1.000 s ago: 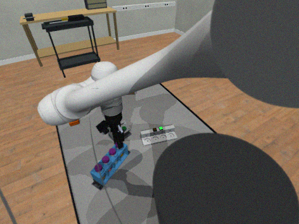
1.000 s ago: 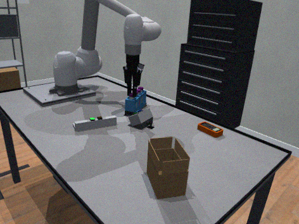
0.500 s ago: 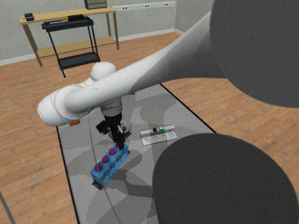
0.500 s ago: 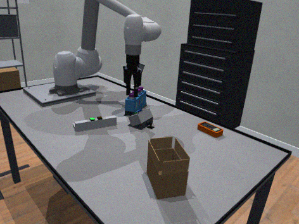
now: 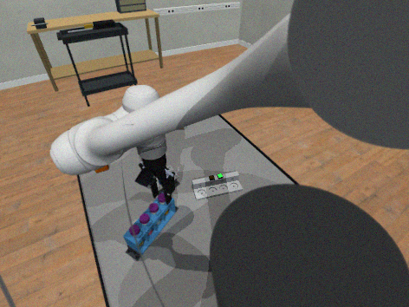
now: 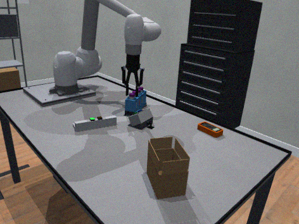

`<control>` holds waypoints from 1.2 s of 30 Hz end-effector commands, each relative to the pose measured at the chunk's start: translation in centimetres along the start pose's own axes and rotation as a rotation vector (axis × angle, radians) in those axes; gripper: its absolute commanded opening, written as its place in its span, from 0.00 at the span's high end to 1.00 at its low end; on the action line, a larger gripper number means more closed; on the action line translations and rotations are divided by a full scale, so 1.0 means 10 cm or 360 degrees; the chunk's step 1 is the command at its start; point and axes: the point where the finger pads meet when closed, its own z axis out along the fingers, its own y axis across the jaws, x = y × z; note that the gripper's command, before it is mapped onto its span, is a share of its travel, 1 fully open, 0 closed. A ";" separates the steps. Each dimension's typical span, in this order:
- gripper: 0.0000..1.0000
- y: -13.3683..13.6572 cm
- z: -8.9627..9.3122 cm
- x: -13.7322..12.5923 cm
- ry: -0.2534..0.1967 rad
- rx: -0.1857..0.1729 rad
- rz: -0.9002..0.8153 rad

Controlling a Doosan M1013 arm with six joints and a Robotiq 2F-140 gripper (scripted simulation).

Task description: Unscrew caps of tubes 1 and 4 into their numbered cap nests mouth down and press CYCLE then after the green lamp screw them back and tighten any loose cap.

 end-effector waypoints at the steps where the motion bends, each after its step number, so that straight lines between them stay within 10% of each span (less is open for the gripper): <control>1: 0.59 0.00 -0.01 0.00 0.0015 -0.0008 -0.0303; 8: 0.59 0.00 -0.01 0.00 0.0014 -0.0010 -0.0742; 29: 0.70 0.00 -0.01 0.00 0.0014 -0.0010 -0.0742; 36: 0.70 0.00 0.00 0.00 0.0016 -0.0008 -0.0185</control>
